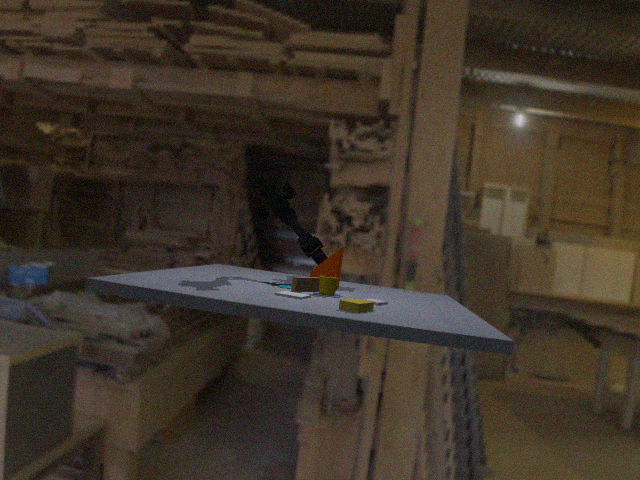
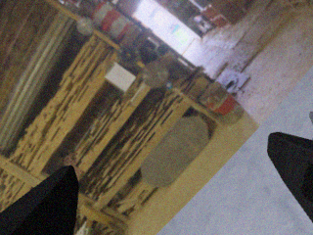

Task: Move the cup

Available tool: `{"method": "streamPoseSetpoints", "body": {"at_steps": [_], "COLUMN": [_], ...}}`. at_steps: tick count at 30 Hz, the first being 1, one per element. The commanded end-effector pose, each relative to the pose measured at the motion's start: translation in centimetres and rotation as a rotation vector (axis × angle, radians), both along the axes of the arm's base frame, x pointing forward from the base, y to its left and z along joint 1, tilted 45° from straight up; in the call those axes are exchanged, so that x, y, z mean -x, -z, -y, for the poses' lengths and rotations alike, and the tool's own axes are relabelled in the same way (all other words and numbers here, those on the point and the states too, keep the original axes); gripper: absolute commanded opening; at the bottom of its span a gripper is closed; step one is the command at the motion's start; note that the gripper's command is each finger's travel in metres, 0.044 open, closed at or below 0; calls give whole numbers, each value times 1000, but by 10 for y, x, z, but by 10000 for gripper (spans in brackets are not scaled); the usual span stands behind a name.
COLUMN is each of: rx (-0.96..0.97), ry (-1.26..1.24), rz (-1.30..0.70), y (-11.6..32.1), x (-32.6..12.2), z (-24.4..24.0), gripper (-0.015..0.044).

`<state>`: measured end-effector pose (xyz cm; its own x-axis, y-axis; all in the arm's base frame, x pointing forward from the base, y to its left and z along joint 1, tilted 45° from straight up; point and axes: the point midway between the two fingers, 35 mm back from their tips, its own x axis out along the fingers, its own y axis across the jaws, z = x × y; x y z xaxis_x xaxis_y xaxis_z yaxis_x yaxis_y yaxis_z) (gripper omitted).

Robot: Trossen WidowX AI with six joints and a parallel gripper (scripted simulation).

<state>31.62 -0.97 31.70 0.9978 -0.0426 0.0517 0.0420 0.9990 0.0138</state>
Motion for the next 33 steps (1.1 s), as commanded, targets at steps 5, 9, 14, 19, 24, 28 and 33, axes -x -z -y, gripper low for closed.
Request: {"method": "streamPoseSetpoints", "body": {"at_steps": [5,9,14,19,24,28,33], "rx": [-133,-352,-507,-653,-779,-806,-749], "ry": [16,101,244,457,803,1118,1446], "rz": [-140,-396,-643,-801,-890,-857,-679], "y": [30,90,158,210,263,298,329], "x": [-20,-45,-54,-48,-33,-14,8], "z": [-4,-13,-27,-34,-37,-36,-35], "gripper": [269,167,167,167,167,167,167]}}
